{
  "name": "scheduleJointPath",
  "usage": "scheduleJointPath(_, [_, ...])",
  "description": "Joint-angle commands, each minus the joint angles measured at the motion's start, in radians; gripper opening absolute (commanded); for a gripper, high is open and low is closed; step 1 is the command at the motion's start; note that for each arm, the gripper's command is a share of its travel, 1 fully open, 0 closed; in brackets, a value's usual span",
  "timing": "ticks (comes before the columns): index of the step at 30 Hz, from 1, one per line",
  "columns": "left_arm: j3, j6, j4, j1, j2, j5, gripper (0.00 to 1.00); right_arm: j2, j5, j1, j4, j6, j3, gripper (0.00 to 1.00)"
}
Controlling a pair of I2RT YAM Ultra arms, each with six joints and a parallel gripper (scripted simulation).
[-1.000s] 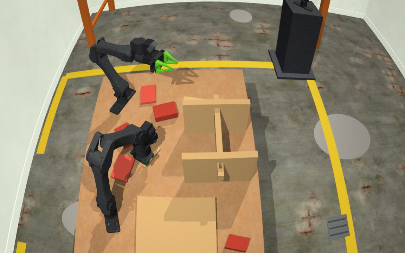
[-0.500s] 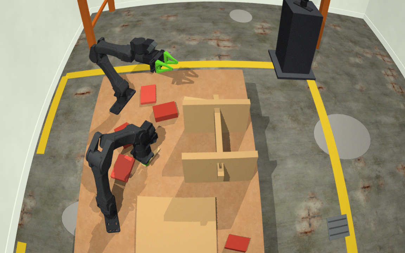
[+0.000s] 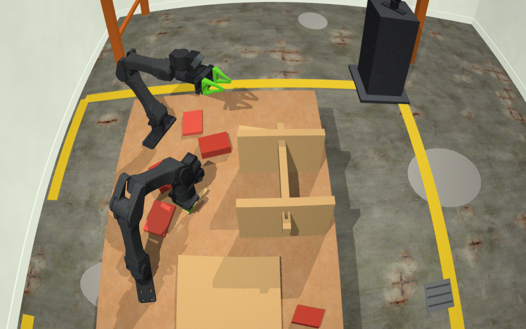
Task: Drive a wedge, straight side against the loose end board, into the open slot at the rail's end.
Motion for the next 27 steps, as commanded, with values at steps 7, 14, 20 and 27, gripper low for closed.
scheduleJointPath(7, [0.047,-0.002,0.024,-0.009,0.011,-0.005,0.46,-0.045,0.007,-0.012,-0.066,-0.005,0.063,0.01])
scheduleJointPath(14, [0.047,-0.002,0.024,-0.009,0.011,-0.005,0.46,-0.054,0.007,-0.007,-0.111,-0.005,0.095,0.01])
scheduleJointPath(20, [0.047,-0.002,0.024,-0.009,0.011,-0.005,0.46,-0.062,0.008,-0.012,-0.144,-0.006,0.12,0.01])
scheduleJointPath(27, [0.047,-0.002,0.024,-0.009,0.011,-0.005,0.46,-0.043,0.006,-0.005,-0.158,-0.007,0.132,0.01])
